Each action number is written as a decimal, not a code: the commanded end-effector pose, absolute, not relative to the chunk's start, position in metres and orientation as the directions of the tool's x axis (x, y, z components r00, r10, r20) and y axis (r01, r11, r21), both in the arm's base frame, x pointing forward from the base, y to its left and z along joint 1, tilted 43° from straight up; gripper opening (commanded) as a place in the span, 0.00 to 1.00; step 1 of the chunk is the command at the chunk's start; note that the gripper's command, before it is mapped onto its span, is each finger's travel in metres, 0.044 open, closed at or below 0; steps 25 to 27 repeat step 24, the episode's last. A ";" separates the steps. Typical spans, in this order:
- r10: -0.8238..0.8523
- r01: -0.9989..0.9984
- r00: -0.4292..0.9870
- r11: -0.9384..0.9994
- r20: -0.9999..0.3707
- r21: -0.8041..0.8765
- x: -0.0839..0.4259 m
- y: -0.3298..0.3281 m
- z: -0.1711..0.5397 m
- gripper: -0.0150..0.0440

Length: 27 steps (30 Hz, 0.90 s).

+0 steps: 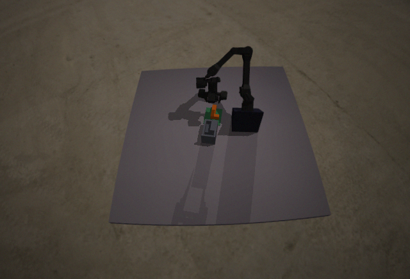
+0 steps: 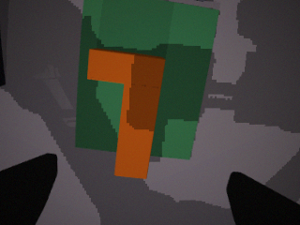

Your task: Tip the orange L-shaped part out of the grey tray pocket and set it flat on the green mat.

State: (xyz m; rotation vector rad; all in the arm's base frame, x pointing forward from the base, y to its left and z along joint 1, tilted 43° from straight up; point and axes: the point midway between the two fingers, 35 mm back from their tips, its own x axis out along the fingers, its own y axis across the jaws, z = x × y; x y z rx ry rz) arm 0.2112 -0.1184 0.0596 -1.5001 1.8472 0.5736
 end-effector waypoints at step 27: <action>-0.672 -0.969 -0.098 0.234 -0.734 -0.085 0.212 -0.101 0.081 0.93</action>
